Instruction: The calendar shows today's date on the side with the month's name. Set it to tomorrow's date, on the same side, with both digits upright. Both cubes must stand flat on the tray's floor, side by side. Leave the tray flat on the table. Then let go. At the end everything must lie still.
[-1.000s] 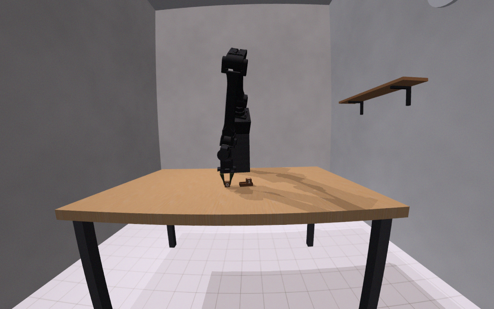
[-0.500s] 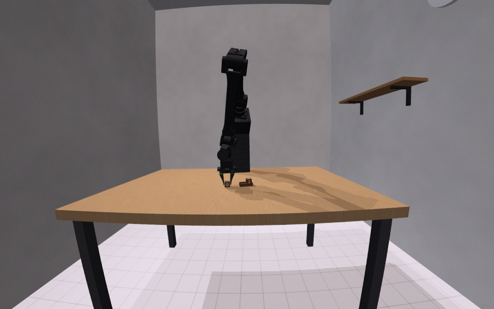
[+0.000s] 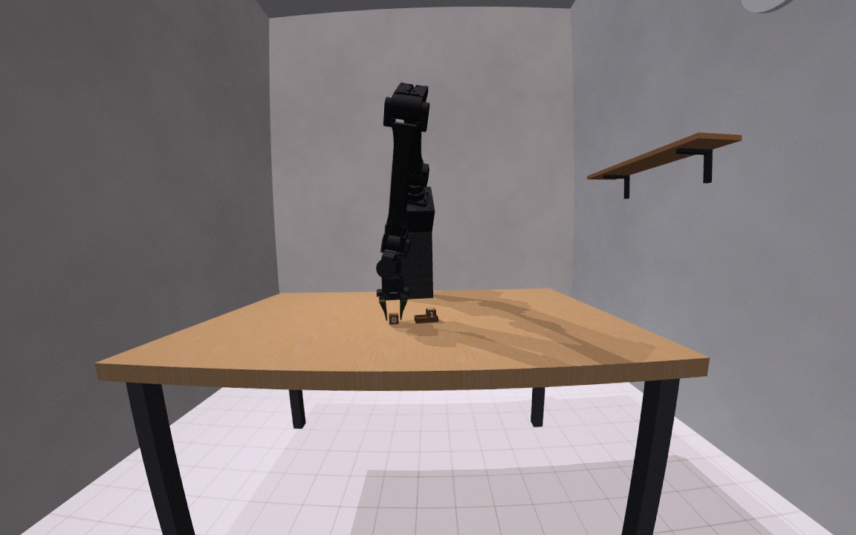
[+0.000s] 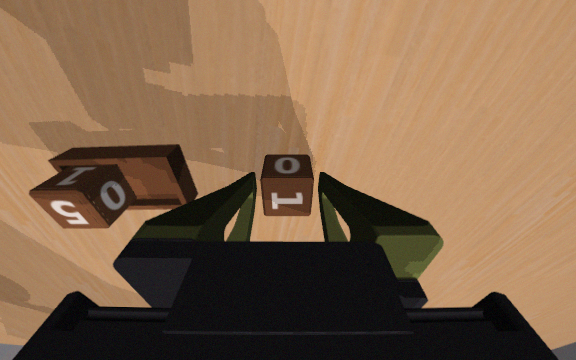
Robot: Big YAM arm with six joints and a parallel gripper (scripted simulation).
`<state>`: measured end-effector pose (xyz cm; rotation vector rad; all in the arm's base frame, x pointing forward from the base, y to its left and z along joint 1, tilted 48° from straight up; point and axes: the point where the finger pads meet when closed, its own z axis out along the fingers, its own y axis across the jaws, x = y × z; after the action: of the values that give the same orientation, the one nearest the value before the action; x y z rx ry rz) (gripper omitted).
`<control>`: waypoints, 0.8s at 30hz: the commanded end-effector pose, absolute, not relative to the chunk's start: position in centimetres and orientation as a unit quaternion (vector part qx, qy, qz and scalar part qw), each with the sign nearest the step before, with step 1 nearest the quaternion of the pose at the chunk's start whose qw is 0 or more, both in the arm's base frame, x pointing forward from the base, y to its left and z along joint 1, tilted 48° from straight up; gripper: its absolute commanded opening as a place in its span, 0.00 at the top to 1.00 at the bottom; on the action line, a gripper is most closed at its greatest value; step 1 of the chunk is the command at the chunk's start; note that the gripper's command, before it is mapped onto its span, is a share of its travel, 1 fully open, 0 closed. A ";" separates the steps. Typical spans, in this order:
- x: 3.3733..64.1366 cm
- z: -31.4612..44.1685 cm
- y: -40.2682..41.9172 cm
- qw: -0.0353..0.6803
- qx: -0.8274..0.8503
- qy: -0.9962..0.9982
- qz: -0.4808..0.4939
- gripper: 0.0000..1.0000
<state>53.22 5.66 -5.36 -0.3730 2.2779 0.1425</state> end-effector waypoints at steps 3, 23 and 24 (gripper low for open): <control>53.3 -4.8 5.9 0.409 -0.145 0.899 0.058 0.55; 47.6 -0.5 3.5 0.402 -0.146 0.902 0.053 0.55; 47.3 -0.2 3.4 0.402 -0.146 0.902 0.053 0.55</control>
<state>48.84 4.21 -0.79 -0.3647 2.2721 0.1457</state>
